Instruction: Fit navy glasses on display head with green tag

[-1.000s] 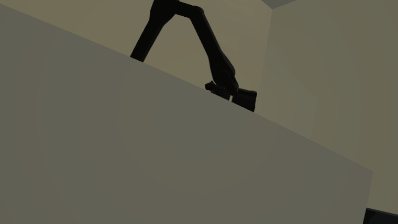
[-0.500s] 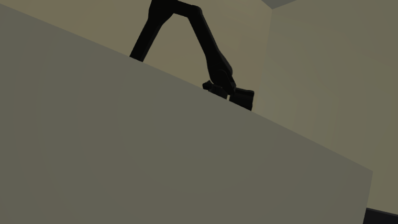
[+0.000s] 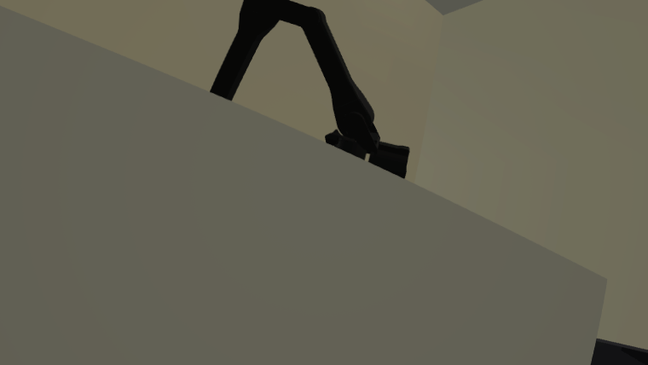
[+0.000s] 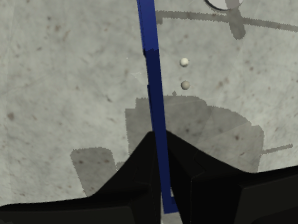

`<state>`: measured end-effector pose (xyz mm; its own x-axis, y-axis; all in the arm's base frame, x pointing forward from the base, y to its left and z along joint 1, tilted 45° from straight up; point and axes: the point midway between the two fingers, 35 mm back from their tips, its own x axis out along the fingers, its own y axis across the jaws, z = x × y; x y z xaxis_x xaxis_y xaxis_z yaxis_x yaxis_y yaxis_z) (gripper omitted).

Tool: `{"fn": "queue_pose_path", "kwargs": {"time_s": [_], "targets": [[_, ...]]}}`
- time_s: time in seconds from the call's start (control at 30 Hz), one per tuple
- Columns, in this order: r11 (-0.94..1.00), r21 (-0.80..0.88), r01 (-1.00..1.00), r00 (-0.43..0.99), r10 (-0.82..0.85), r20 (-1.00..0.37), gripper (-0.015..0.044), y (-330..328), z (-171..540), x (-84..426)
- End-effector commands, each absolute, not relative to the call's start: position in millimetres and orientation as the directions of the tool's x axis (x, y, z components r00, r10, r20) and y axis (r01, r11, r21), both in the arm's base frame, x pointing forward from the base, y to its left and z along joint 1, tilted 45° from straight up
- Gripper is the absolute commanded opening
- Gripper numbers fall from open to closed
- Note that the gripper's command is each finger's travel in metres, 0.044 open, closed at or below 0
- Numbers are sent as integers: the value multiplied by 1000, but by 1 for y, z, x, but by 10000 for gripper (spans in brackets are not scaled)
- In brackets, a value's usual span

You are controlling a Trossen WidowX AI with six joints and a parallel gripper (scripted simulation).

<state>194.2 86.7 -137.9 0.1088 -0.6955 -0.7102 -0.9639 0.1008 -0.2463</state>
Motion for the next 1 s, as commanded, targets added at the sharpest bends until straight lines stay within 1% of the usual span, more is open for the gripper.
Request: {"fn": "queue_pose_path", "kwargs": {"time_s": [0.0, 0.97], "targets": [[102, -245, -964, 107, -695, -711, 0, 85, -136, 192], [102, -245, -964, 107, -695, -711, 0, 82, -134, 190]]}}
